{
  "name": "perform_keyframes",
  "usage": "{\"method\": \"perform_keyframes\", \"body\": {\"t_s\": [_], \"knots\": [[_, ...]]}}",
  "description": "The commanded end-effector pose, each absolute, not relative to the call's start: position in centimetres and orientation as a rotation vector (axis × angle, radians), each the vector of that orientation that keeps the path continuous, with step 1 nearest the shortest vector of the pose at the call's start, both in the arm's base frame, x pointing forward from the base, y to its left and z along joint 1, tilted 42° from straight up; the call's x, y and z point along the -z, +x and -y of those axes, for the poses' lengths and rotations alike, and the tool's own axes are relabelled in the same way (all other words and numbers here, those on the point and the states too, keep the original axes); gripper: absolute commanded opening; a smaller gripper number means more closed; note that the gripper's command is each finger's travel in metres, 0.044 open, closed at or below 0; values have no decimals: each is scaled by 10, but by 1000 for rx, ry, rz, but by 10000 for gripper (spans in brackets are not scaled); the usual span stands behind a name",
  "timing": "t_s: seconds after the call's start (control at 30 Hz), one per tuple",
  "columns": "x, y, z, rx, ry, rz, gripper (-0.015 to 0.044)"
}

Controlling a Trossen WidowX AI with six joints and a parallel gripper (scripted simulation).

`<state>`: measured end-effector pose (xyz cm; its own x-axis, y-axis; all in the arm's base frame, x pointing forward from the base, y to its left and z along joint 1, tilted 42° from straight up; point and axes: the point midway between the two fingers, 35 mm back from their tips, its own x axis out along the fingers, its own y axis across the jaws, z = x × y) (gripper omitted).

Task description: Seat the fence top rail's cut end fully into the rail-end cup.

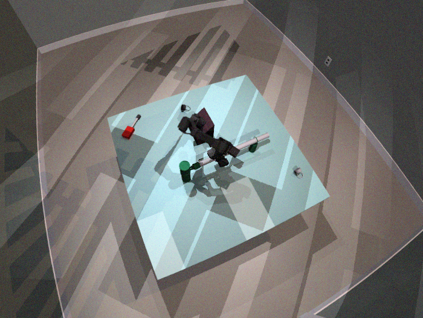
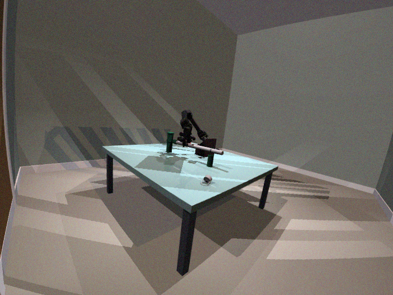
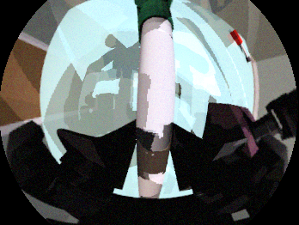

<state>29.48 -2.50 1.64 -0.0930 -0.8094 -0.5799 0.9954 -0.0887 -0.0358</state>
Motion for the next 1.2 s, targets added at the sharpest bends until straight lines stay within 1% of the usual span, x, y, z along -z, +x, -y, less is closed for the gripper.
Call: {"method": "perform_keyframes", "body": {"t_s": [0.0, 0.97, 1.0, 1.17], "knots": [[-24, 300, 23, 1593, 494, -487, 0], [-42, 304, 38, 1594, 494, -486, 0], [-33, 297, 39, 1617, 481, -505, 0], [-33, 297, 39, 1617, 481, -505, 0]]}}
